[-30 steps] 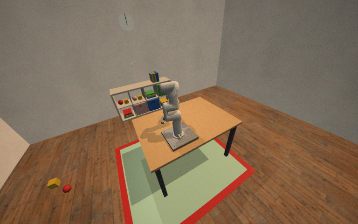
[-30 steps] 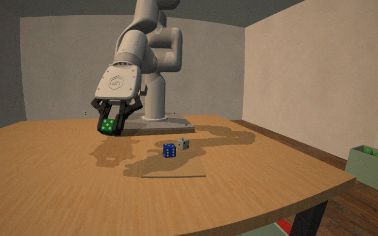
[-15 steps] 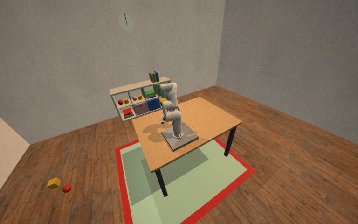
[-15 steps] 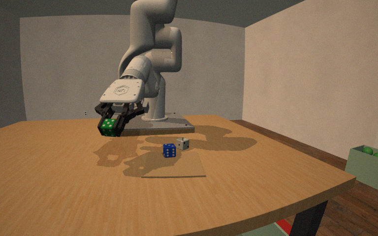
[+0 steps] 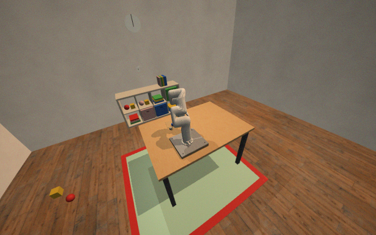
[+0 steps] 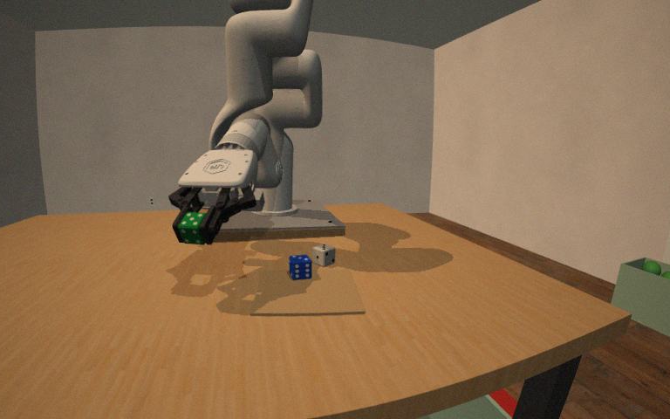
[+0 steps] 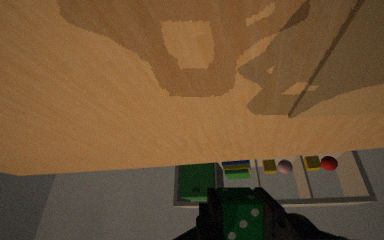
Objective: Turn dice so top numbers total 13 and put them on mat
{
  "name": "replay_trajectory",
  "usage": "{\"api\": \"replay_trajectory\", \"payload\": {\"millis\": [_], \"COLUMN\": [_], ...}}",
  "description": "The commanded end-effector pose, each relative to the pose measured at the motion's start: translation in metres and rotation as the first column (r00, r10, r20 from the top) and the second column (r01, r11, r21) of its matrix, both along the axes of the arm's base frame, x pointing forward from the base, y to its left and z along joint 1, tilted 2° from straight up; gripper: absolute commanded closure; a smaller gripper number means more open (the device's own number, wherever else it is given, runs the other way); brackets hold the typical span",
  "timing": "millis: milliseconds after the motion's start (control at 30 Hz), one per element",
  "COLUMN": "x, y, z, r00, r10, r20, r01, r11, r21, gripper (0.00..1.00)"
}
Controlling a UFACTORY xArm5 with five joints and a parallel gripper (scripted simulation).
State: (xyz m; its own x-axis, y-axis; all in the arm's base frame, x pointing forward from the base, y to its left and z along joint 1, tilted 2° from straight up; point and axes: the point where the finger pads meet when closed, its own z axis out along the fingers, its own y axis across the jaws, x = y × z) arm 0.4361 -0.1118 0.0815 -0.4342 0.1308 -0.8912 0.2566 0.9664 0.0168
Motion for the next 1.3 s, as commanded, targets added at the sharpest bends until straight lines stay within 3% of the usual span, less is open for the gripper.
{"api": "replay_trajectory", "payload": {"millis": [0,767,1267], "x": [0.0,0.002,0.002], "y": [0.0,0.001,0.001], "z": [-0.002,-0.062,-0.068], "r00": [1.0,1.0,1.0], "r10": [0.0,0.003,0.003], "r20": [0.002,0.003,0.003], "r01": [0.0,-0.003,-0.003], "r11": [1.0,1.0,1.0], "r21": [-0.001,0.001,0.001], "gripper": [0.73,0.73,0.73]}}
